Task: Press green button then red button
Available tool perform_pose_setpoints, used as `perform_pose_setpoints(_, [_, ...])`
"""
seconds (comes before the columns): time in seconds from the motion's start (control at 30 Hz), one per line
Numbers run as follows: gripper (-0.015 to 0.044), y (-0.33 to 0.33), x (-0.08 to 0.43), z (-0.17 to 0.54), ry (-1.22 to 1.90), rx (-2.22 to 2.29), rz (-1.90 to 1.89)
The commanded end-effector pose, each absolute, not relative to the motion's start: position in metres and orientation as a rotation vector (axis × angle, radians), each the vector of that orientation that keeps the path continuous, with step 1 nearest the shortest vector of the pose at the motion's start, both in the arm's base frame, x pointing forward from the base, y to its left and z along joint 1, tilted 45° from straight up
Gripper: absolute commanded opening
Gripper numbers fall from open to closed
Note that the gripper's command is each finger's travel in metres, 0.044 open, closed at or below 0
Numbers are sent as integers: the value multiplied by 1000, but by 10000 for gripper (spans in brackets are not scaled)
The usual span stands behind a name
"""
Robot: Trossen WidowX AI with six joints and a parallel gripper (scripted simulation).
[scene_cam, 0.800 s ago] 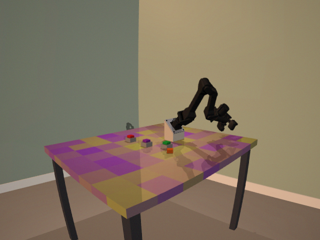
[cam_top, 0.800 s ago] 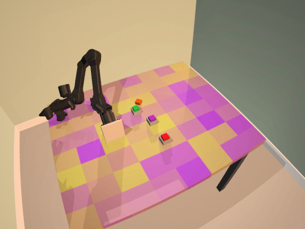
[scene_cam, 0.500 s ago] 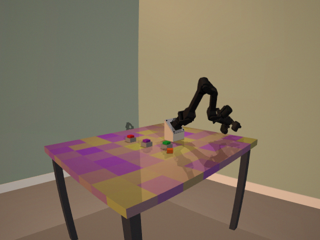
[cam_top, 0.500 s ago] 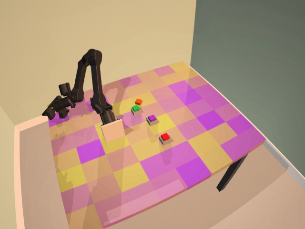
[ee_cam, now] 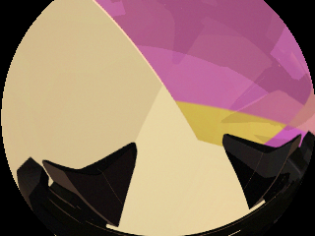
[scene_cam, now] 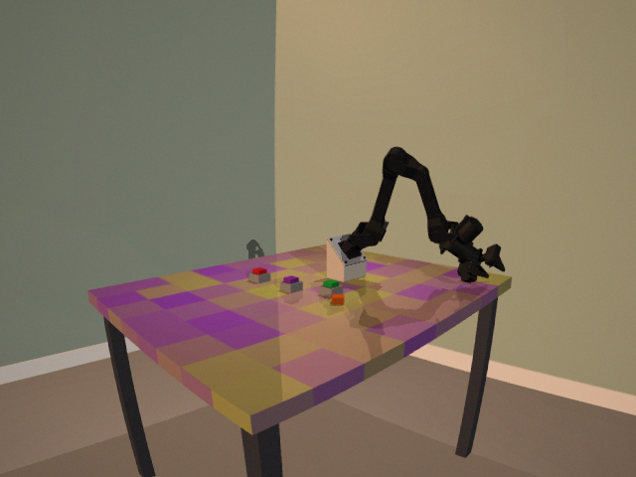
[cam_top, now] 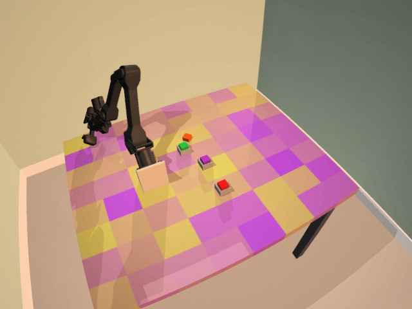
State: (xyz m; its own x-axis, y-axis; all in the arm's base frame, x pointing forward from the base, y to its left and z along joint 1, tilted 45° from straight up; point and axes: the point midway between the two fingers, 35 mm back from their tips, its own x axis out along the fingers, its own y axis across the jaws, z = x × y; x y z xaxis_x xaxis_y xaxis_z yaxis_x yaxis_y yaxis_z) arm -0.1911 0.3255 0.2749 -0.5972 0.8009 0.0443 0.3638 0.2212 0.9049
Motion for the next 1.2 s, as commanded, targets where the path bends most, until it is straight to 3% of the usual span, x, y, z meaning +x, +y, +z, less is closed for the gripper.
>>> perform_pose_setpoints(0.0, [400, 341, -155, 297, 1851, 1086, 1441])
perform_pose_setpoints(0.23, [400, 357, -78, 336, 1426, 1055, 1528])
perform_pose_setpoints(0.6, [400, 353, 102, 343, 997, 989, 1192])
perform_pose_setpoints(1.17, [400, 249, 207, 205, 1107, 503, 762])
